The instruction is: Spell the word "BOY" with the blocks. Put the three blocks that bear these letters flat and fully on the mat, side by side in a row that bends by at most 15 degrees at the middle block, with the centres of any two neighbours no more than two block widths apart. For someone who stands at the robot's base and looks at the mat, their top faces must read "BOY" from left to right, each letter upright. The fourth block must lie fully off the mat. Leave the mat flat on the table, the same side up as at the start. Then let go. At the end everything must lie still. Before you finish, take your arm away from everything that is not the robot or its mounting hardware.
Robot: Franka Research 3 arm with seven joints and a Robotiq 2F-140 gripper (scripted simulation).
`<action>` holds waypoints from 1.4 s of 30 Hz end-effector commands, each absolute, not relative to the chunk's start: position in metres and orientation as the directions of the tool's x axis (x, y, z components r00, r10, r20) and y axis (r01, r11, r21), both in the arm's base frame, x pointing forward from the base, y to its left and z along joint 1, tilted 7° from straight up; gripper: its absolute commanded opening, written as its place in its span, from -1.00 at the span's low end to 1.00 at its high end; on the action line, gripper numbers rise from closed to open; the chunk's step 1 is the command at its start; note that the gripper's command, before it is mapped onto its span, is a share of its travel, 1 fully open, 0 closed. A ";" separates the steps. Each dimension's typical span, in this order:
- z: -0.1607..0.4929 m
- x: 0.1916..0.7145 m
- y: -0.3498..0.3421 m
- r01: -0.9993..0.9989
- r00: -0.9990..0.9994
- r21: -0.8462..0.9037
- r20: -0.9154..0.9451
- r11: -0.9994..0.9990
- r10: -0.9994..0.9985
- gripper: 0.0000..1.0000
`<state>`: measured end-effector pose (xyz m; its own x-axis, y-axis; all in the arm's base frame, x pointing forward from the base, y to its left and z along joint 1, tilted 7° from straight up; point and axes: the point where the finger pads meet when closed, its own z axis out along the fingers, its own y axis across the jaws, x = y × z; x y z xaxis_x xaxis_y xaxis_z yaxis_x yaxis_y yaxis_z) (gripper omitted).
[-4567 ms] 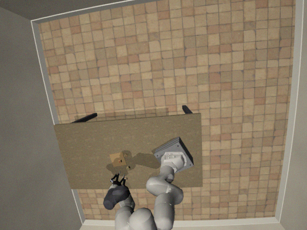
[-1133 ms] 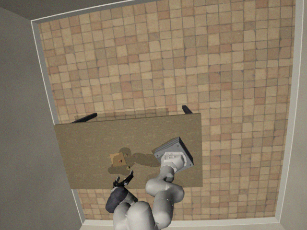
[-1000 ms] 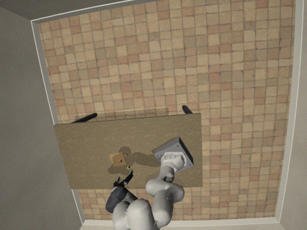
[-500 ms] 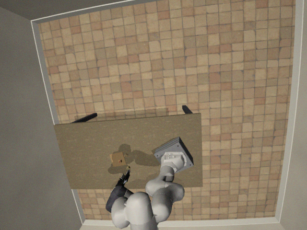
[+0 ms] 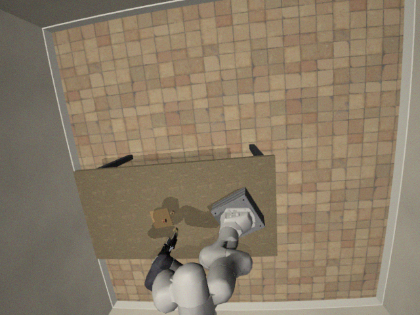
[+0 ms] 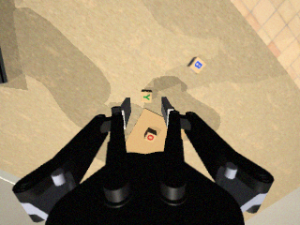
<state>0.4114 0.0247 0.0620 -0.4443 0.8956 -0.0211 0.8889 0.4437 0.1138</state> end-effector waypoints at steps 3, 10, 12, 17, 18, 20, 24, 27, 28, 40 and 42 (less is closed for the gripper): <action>0.062 0.412 0.025 0.884 -0.454 0.113 -0.024 0.453 0.891 -0.26; 0.062 0.412 0.025 0.884 -0.454 0.113 -0.024 0.453 0.891 -0.26; 0.062 0.412 0.025 0.884 -0.454 0.113 -0.024 0.453 0.891 -0.26; 0.062 0.412 0.025 0.884 -0.454 0.113 -0.024 0.453 0.891 -0.26; 0.061 0.412 0.025 0.884 -0.454 0.113 -0.024 0.453 0.891 -0.26; 0.060 0.412 0.025 0.884 -0.454 0.113 -0.024 0.453 0.891 -0.26; 0.057 0.413 0.025 0.884 -0.454 0.113 -0.023 0.454 0.891 -0.26; 0.053 0.413 0.025 0.884 -0.454 0.113 -0.023 0.454 0.891 -0.26; 0.053 0.413 0.025 0.884 -0.454 0.113 -0.023 0.454 0.891 -0.26; 0.036 0.415 0.025 0.884 -0.454 0.113 -0.023 0.454 0.891 -0.26; 0.033 0.416 0.025 0.884 -0.454 0.113 -0.023 0.454 0.891 -0.26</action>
